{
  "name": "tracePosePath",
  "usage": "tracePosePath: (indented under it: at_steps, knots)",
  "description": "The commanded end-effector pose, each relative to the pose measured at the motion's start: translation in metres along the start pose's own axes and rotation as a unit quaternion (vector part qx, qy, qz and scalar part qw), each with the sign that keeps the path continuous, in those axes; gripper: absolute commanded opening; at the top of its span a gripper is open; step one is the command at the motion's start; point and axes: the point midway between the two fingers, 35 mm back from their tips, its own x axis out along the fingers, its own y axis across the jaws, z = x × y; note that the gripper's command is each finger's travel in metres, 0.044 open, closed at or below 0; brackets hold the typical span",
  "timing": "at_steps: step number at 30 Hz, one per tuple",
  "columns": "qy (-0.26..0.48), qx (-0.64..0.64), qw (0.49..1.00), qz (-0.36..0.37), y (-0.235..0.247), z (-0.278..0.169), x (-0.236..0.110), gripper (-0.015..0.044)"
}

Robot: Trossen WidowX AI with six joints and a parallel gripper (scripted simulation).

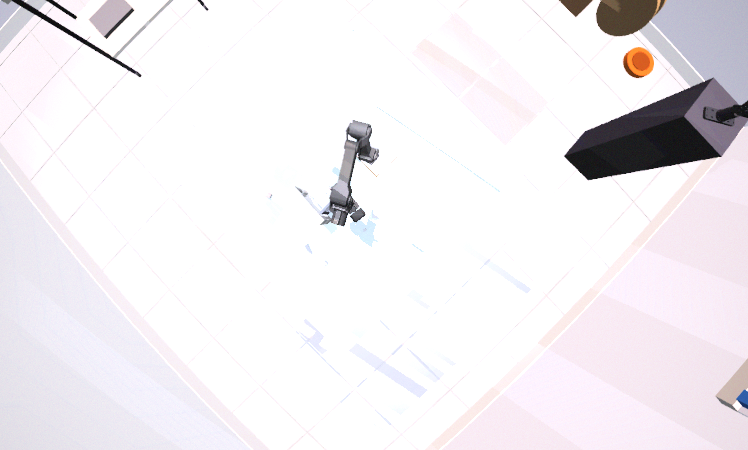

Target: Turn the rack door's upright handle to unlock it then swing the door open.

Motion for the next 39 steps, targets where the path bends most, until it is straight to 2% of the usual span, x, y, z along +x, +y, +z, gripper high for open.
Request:
tracePosePath:
  at_steps: [1, 16, 26, 39]
  knots:
    - [-0.001, 0.034, 0.999, -0.001, 0.007, 0.002, 0.000, 0.0008]
    - [-0.001, 0.046, 0.999, -0.001, 0.010, 0.003, 0.000, 0.0008]
    - [-0.001, 0.046, 0.999, -0.001, 0.010, 0.003, 0.000, 0.0270]
    - [-0.001, 0.046, 0.999, -0.001, 0.011, 0.004, -0.013, 0.0280]
